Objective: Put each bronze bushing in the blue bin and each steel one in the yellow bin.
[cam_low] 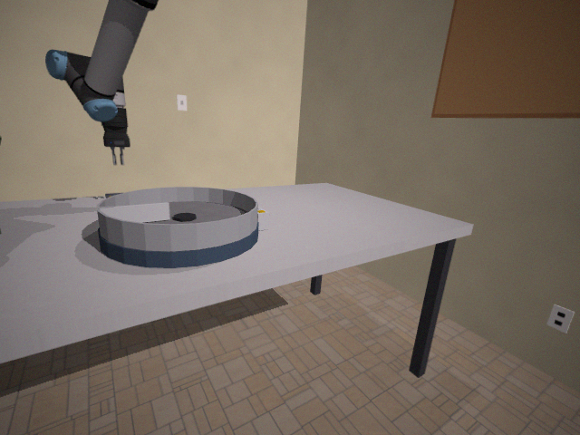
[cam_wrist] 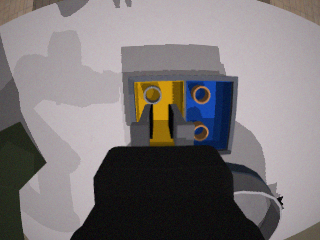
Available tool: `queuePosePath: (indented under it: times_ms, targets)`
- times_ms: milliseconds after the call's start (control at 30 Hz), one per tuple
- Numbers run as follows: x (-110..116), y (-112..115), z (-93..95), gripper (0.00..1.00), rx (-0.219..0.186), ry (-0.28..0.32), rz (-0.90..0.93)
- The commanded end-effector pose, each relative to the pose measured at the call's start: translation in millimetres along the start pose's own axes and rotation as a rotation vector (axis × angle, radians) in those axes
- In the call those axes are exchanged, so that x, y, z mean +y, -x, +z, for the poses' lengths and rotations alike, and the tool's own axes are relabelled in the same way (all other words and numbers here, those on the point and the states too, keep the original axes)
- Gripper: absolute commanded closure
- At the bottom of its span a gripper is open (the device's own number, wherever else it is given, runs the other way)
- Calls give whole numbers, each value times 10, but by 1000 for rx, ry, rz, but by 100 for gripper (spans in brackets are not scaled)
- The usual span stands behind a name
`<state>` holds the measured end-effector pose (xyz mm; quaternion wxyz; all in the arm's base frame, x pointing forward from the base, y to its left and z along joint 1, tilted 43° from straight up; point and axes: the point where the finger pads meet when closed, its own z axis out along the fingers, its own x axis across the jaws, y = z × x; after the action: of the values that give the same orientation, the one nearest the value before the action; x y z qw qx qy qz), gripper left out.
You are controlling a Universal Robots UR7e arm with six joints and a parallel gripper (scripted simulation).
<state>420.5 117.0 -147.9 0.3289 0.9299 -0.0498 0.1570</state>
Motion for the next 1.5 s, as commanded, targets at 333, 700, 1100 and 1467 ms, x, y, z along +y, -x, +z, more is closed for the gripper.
queuePosePath:
  times_ms: [333,700,1100,1467]
  targets:
    - [-2,-3,-4,58,1,-1,0]
    - [-2,-3,-4,58,1,-1,0]
    - [-2,-3,-4,58,1,-1,0]
    - [467,21,37,60,1,0,0]
